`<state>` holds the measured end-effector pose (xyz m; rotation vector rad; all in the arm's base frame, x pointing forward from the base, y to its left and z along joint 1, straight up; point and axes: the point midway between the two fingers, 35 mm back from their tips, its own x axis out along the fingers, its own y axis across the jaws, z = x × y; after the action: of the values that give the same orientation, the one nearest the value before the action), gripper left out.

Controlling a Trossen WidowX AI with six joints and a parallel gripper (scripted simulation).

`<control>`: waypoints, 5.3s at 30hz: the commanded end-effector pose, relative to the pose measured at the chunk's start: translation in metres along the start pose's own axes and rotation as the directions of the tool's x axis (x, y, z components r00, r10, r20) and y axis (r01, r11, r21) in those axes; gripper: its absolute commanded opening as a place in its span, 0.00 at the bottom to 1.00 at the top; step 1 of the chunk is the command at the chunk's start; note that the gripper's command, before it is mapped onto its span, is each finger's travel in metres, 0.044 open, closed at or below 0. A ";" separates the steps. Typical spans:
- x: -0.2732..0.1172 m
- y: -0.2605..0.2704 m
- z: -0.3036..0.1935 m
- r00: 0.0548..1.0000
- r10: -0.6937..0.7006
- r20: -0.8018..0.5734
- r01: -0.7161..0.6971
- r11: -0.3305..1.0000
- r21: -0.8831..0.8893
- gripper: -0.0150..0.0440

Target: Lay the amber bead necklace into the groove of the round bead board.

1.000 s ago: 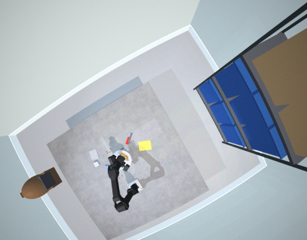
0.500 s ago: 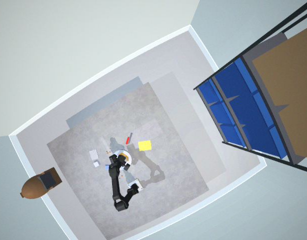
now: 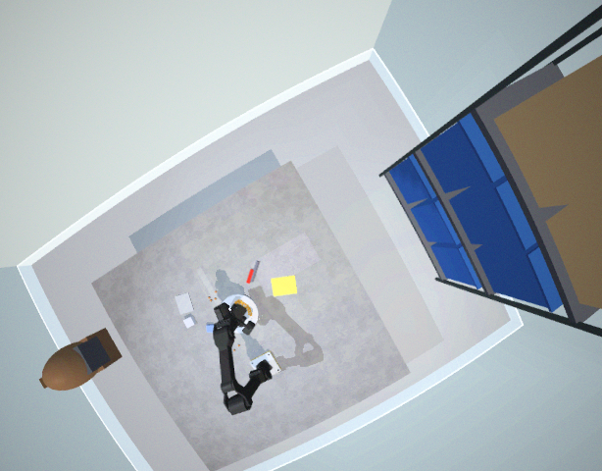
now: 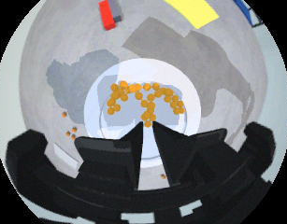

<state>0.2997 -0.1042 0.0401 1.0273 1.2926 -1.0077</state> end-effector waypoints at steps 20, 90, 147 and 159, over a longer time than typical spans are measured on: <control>-0.001 0.000 0.000 1.000 0.001 0.001 -0.001 1.000 0.000 0.25; -0.014 -0.002 -0.010 1.000 -0.003 0.003 0.003 1.000 0.004 1.00; -0.001 -0.005 0.008 1.000 0.001 0.002 -0.001 0.995 -0.095 0.25; -0.001 -0.005 0.008 1.000 0.001 0.002 -0.001 0.995 -0.095 0.25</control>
<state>0.2967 -0.1124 0.0404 0.9555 1.3292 -0.9363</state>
